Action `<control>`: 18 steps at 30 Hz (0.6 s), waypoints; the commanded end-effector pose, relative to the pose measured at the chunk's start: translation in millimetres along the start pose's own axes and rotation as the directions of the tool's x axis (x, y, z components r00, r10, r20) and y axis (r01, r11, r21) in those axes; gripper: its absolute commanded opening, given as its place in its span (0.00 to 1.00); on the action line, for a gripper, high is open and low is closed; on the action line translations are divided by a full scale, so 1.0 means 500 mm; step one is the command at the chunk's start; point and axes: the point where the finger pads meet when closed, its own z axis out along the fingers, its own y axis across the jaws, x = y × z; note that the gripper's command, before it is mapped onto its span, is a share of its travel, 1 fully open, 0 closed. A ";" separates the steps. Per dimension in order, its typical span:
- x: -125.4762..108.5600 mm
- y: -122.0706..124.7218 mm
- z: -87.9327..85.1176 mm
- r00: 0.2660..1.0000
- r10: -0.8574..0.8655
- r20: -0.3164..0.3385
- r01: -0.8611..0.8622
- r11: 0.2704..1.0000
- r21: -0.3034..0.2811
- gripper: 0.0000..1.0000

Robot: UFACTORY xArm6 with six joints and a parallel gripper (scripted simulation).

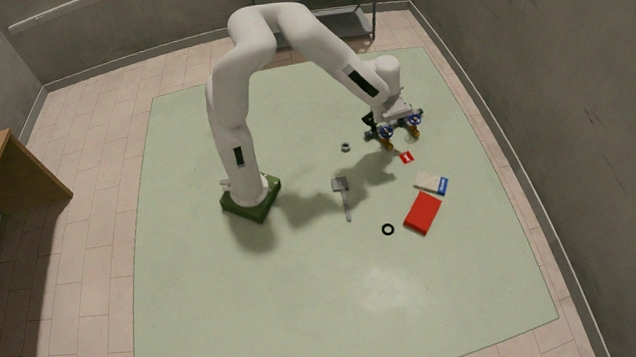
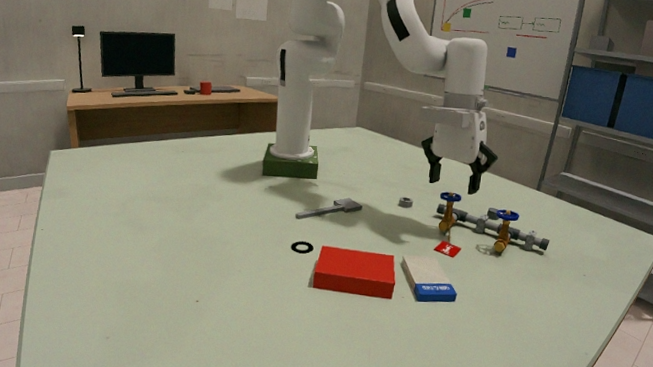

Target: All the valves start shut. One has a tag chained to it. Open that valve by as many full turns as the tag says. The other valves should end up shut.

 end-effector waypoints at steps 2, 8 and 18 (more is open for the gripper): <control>0.000 -0.003 -0.034 1.000 0.000 0.001 0.000 1.000 0.005 1.00; 0.000 -0.002 -0.048 1.000 0.000 0.002 0.000 1.000 0.004 1.00; 0.001 -0.001 -0.063 1.000 -0.001 0.002 0.000 1.000 0.004 1.00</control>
